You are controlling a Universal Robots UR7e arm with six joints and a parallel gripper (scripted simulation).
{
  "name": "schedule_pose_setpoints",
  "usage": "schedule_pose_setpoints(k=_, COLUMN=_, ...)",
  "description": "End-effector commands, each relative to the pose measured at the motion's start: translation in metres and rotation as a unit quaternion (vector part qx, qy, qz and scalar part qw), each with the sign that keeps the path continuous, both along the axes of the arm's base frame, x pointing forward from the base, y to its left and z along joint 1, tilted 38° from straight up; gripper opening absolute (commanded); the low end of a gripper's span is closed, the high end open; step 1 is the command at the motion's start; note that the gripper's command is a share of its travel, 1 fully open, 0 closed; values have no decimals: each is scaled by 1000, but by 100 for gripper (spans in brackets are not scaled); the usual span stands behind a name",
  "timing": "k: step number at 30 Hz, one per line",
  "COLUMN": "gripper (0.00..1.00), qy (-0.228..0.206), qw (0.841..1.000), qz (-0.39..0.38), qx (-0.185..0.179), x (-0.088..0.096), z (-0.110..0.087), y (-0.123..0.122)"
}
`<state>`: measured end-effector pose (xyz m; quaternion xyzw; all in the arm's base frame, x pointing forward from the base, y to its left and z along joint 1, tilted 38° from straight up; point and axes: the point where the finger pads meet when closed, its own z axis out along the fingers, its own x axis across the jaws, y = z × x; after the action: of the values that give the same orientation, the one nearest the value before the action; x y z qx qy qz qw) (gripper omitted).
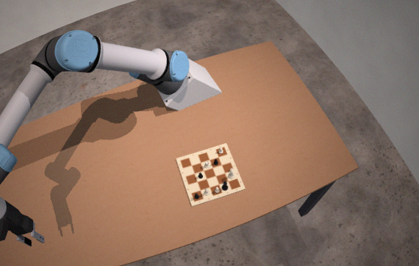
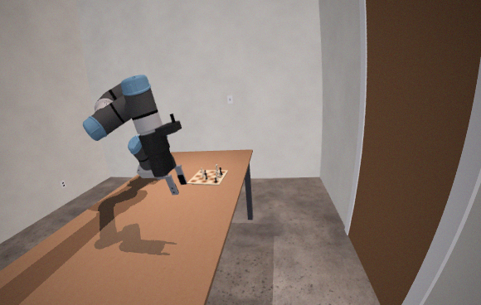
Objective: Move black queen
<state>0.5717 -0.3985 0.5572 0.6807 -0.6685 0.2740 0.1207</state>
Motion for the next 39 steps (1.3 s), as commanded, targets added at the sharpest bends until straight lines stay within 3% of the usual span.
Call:
schedule_pose_setpoints(k=1, gripper=100, qy=27, qw=999, qz=32, qx=12, x=-4, z=-18, y=4)
schedule_pose_setpoints(k=8, gripper=100, qy=89, qw=988, qz=118, qx=49, x=-15, z=-67, y=15)
schedule_pose_setpoints(k=13, gripper=100, qy=136, qw=967, qz=200, qx=86, x=-29, z=-110, y=29)
schedule_pose_setpoints(k=15, gripper=100, qy=136, qw=967, qz=200, qx=86, x=-29, z=-110, y=29)
schedule_pose_setpoints(k=17, gripper=100, qy=152, qw=954, qz=236, qx=102, x=-36, z=-128, y=36)
schedule_pose_setpoints(k=23, gripper=100, qy=187, qw=905, qz=351, qx=153, x=-60, z=-180, y=61)
schedule_pose_setpoints(k=30, gripper=100, qy=193, qw=829, qz=482, qx=207, x=-92, z=-231, y=97)
schedule_pose_setpoints(k=32, gripper=100, qy=193, qw=829, qz=482, qx=207, x=-92, z=-231, y=97)
schedule_pose_setpoints(k=39, gripper=100, qy=168, qw=753, qz=589, qx=242, x=-120, z=-268, y=132)
